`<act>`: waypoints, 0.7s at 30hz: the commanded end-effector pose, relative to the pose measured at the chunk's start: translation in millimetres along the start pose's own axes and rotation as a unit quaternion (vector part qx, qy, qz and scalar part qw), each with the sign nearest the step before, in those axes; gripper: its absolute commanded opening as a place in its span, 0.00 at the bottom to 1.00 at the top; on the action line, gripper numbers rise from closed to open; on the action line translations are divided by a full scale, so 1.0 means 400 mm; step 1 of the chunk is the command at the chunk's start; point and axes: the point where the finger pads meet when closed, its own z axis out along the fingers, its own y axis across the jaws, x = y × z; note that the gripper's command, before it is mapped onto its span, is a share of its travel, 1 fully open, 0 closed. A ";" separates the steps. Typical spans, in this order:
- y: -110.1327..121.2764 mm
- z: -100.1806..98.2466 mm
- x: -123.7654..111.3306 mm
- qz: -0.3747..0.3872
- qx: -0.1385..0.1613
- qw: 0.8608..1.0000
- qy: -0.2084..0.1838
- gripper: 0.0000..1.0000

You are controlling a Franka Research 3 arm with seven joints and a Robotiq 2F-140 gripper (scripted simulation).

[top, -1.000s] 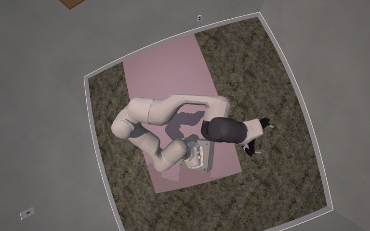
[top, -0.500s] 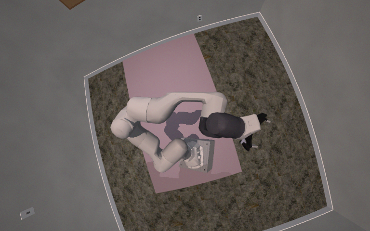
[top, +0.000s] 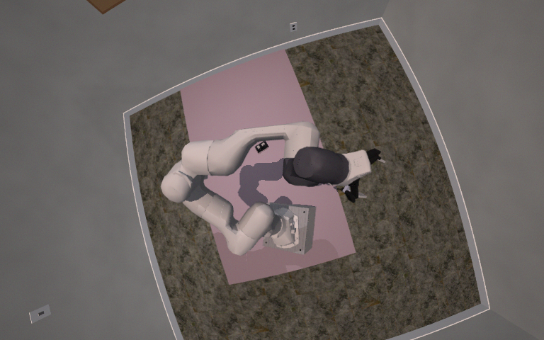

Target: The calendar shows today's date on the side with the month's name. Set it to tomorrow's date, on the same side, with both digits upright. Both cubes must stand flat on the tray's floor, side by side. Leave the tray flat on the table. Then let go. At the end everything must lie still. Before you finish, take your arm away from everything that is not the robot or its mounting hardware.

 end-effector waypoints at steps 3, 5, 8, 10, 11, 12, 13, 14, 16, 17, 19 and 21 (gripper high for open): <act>0.003 0.000 -0.033 0.054 -0.007 0.998 -0.015 1.00; -0.044 -0.022 -0.183 0.088 -0.006 0.995 -0.053 1.00; -0.044 -0.022 -0.183 0.088 -0.006 0.995 -0.053 1.00; -0.044 -0.022 -0.183 0.088 -0.006 0.995 -0.053 1.00; -0.044 -0.022 -0.183 0.088 -0.006 0.995 -0.053 1.00; -0.044 -0.022 -0.183 0.088 -0.006 0.995 -0.053 1.00; -0.044 -0.022 -0.183 0.088 -0.006 0.995 -0.053 1.00; -0.075 -0.044 -0.323 0.116 -0.011 0.989 -0.087 1.00; -0.077 -0.047 -0.338 0.119 -0.011 0.989 -0.091 1.00; -0.077 -0.047 -0.338 0.119 -0.011 0.989 -0.091 1.00; -0.077 -0.047 -0.338 0.119 -0.011 0.989 -0.091 1.00; -0.091 -0.065 -0.442 0.137 -0.018 0.984 -0.115 1.00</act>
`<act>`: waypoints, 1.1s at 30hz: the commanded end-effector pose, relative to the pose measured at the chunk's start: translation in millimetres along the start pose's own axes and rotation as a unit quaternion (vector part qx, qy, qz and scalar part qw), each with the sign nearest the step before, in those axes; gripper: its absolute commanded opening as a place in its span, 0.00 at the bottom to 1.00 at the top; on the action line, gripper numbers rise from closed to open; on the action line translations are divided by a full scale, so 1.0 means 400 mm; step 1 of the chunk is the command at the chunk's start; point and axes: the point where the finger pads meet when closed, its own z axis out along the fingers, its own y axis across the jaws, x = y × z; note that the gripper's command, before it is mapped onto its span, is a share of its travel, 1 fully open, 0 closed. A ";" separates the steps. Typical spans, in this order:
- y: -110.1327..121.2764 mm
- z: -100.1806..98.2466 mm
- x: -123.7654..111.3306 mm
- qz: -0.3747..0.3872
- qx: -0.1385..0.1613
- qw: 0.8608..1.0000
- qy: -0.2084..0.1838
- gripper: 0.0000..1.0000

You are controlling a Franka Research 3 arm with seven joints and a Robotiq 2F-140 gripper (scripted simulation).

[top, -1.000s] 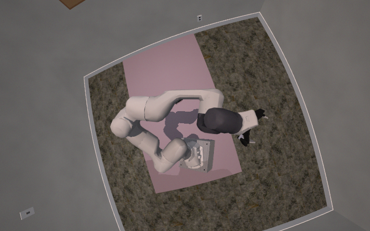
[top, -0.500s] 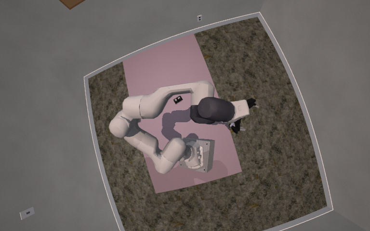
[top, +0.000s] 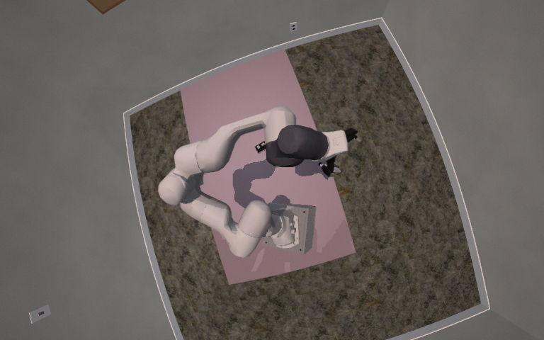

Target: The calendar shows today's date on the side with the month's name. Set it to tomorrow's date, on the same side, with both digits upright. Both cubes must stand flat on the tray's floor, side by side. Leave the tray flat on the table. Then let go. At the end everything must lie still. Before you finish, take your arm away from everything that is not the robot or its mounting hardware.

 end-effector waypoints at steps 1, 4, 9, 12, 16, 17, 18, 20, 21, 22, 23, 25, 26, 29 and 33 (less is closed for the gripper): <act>0.012 0.002 -0.148 0.077 -0.017 0.996 -0.037 1.00; 0.013 0.002 -0.165 0.080 -0.019 0.996 -0.041 1.00; 0.031 -0.002 -0.318 0.103 -0.034 0.991 -0.074 1.00; 0.031 -0.002 -0.319 0.103 -0.034 0.991 -0.074 1.00; 0.061 -0.008 -0.463 0.122 -0.055 0.986 -0.103 1.00; 0.061 -0.008 -0.463 0.122 -0.055 0.986 -0.103 1.00; 0.061 -0.008 -0.463 0.122 -0.055 0.986 -0.103 1.00; 0.061 -0.008 -0.463 0.122 -0.055 0.986 -0.103 1.00; 0.095 -0.015 -0.574 0.135 -0.074 0.980 -0.124 1.00; 0.103 -0.016 -0.594 0.137 -0.078 0.979 -0.128 1.00; 0.103 -0.016 -0.594 0.137 -0.078 0.979 -0.128 1.00; 0.134 -0.023 -0.673 0.145 -0.094 0.975 -0.141 1.00; 0.142 -0.024 -0.692 0.147 -0.098 0.974 -0.144 1.00; 0.152 -0.026 -0.711 0.149 -0.103 0.972 -0.147 1.00; 0.152 -0.026 -0.711 0.149 -0.103 0.972 -0.147 1.00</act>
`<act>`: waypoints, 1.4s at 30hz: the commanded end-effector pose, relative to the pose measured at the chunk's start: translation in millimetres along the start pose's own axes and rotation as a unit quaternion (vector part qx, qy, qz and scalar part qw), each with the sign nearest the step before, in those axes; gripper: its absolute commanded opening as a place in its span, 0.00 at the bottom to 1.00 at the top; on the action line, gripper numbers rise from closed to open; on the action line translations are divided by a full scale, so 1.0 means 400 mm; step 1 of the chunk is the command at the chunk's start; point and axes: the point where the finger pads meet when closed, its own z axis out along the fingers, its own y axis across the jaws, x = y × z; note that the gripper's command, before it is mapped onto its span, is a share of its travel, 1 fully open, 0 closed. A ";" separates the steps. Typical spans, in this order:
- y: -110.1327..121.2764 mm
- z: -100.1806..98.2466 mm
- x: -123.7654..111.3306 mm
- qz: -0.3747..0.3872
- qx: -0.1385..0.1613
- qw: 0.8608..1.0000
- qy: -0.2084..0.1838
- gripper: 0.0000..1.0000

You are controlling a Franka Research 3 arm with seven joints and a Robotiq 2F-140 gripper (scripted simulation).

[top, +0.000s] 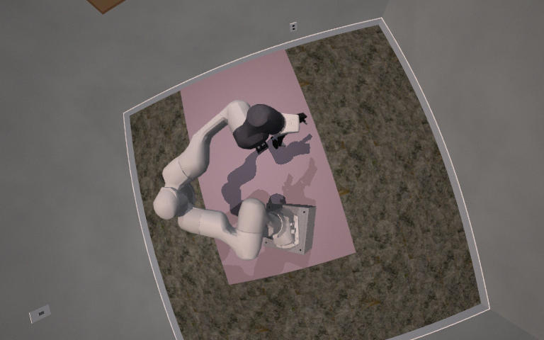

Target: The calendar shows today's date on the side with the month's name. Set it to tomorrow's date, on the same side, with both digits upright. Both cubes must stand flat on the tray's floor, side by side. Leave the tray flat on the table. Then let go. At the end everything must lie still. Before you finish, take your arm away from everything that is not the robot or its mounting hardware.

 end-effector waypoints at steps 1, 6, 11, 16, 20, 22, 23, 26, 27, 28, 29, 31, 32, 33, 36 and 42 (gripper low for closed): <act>0.011 0.004 -0.010 0.054 -0.006 0.999 -0.003 1.00; 0.011 0.004 -0.010 0.054 -0.006 0.999 -0.003 1.00; 0.148 0.059 -0.167 0.074 -0.055 0.995 -0.026 1.00; 0.310 0.108 -0.299 0.092 -0.111 0.989 -0.035 1.00; 0.371 0.123 -0.338 0.097 -0.131 0.986 -0.035 1.00; 0.388 0.127 -0.348 0.098 -0.137 0.985 -0.035 1.00; 0.398 0.130 -0.353 0.099 -0.140 0.985 -0.035 1.00; 0.402 0.131 -0.355 0.099 -0.142 0.984 -0.035 1.00; 0.402 0.131 -0.355 0.099 -0.142 0.984 -0.035 1.00; 0.402 0.131 -0.355 0.099 -0.142 0.984 -0.035 1.00; 0.402 0.131 -0.355 0.099 -0.142 0.984 -0.035 1.00; 0.402 0.131 -0.355 0.099 -0.142 0.984 -0.035 1.00; 0.402 0.131 -0.355 0.099 -0.142 0.984 -0.035 1.00; 0.402 0.131 -0.355 0.099 -0.142 0.984 -0.035 1.00; 0.402 0.131 -0.355 0.099 -0.142 0.984 -0.035 1.00; 0.402 0.131 -0.355 0.099 -0.142 0.984 -0.035 1.00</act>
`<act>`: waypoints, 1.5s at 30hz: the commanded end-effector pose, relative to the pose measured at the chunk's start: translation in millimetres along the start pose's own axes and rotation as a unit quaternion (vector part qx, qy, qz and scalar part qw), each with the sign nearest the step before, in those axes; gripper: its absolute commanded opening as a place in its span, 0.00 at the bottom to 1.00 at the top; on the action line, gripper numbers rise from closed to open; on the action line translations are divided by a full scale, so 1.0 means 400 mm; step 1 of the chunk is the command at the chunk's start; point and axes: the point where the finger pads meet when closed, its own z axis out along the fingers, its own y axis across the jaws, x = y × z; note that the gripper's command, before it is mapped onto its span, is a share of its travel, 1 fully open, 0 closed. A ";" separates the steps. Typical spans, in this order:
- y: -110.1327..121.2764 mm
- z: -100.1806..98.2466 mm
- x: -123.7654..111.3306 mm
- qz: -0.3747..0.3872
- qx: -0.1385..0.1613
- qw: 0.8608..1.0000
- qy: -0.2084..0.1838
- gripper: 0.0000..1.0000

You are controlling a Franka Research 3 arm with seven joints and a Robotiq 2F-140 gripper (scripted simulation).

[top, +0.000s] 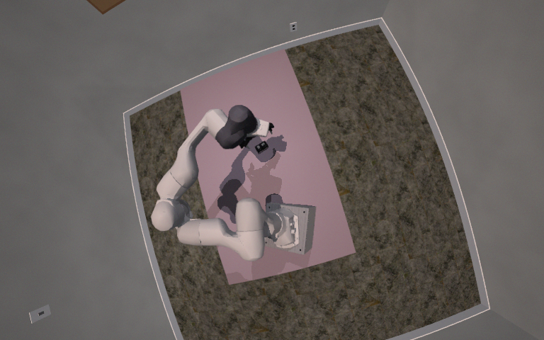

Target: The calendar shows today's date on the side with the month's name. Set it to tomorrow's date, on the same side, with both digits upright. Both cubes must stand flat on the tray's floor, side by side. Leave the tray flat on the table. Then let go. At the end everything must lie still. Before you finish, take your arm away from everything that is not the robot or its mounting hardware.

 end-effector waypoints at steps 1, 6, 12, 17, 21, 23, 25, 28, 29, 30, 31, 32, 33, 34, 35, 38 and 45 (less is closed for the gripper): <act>0.005 0.003 -0.003 0.011 -0.001 1.000 0.001 1.00; 0.005 0.003 -0.003 0.011 -0.001 1.000 0.001 1.00; 0.005 0.003 -0.003 0.011 -0.001 1.000 0.001 1.00; 0.005 0.003 -0.003 0.011 -0.001 1.000 0.001 1.00; 0.000 0.000 0.000 0.008 0.000 1.000 0.000 1.00; 0.000 0.002 0.000 -0.009 0.000 1.000 0.000 1.00; 0.000 0.008 -0.001 -0.063 0.000 0.998 0.000 1.00; 0.000 0.012 -0.001 -0.104 0.000 0.995 0.000 1.00; 0.000 0.012 -0.001 -0.104 0.000 0.995 0.000 1.00; 0.000 0.012 -0.001 -0.104 0.000 0.995 0.000 1.00; 0.000 0.015 -0.001 -0.126 0.000 0.992 0.000 1.00; 0.000 0.016 -0.001 -0.135 0.000 0.991 0.000 1.00; 0.000 0.017 -0.001 -0.142 0.000 0.990 0.000 1.00; 0.000 0.018 -0.001 -0.151 0.000 0.989 0.000 1.00; 0.000 0.018 -0.001 -0.155 0.000 0.988 0.000 1.00; 0.000 0.021 -0.001 -0.181 0.000 0.983 0.000 1.00; 0.000 0.027 -0.001 -0.237 0.000 0.972 0.001 1.00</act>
